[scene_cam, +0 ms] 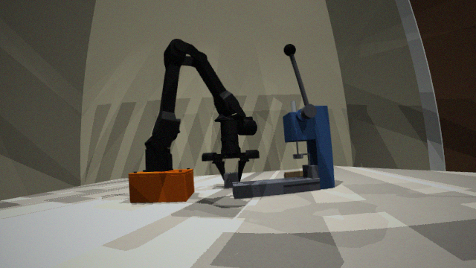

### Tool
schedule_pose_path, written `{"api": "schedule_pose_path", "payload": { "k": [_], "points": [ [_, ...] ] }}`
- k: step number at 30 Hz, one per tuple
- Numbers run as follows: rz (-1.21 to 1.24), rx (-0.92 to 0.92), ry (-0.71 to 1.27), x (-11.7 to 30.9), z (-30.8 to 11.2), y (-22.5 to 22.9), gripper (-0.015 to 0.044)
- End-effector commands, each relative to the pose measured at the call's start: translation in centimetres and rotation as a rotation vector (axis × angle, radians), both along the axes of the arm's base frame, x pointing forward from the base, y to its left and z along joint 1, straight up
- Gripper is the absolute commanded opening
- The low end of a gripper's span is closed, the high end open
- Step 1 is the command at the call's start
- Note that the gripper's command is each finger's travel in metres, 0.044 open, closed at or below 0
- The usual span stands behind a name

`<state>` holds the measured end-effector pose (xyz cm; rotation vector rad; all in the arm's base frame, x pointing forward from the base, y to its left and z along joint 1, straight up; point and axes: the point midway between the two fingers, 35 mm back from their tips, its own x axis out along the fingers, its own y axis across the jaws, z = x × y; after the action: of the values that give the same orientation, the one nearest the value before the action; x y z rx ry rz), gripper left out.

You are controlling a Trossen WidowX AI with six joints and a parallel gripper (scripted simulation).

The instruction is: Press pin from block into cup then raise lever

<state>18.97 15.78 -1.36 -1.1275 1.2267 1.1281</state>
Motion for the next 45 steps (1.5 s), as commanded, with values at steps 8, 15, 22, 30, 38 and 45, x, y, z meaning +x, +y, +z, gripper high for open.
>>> {"api": "schedule_pose_path", "payload": {
  "k": [8,15,22,30,38,45],
  "points": [
    [-0.004,-0.005,0.000,0.0,-0.1,-0.1,0.0130],
    [-0.004,-0.005,0.000,0.0,-0.1,-0.1,0.0084],
    [-0.004,-0.005,-0.001,-0.1,2.8,-0.1,0.0000],
    [-0.086,-0.016,0.005,-0.1,2.9,-0.1,0.0000],
    [-0.351,-0.054,0.013,-0.1,2.8,-0.1,0.0000],
    [-0.581,-0.088,0.009,-0.1,2.7,-0.1,0.0000]
  ]
}}
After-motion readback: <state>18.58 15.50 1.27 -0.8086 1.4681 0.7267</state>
